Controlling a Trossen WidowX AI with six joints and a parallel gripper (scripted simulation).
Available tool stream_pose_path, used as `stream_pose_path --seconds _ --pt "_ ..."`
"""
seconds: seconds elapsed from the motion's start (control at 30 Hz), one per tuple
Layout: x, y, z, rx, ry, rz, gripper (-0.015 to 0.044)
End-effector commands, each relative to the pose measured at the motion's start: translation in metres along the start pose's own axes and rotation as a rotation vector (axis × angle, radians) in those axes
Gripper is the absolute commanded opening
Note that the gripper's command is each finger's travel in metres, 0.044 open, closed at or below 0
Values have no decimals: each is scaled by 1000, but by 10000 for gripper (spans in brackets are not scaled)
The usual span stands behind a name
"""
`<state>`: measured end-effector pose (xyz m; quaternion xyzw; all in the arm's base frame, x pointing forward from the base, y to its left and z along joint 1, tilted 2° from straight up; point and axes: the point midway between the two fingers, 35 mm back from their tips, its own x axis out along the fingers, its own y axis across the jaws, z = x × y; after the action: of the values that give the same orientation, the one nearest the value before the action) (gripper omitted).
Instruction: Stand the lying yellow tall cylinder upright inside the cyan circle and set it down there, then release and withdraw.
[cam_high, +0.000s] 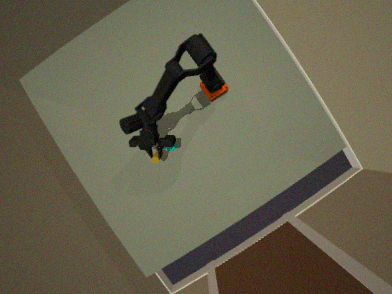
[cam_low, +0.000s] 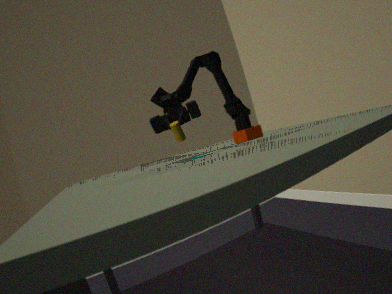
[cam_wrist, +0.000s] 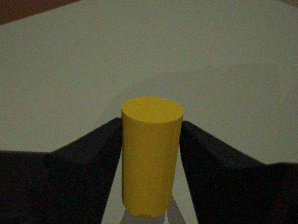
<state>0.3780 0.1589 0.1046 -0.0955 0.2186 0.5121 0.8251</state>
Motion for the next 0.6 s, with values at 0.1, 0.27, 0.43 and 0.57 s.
stream_pose_path --seconds 0.1,0.27,0.43,0.57 --pt "-4 2 0 -3 -41 12 105" --pt "-7 3 0 -9 -69 18 105" --pt "-10 5 0 -16 -96 25 105" --pt "-13 6 -1 -22 -117 30 105"
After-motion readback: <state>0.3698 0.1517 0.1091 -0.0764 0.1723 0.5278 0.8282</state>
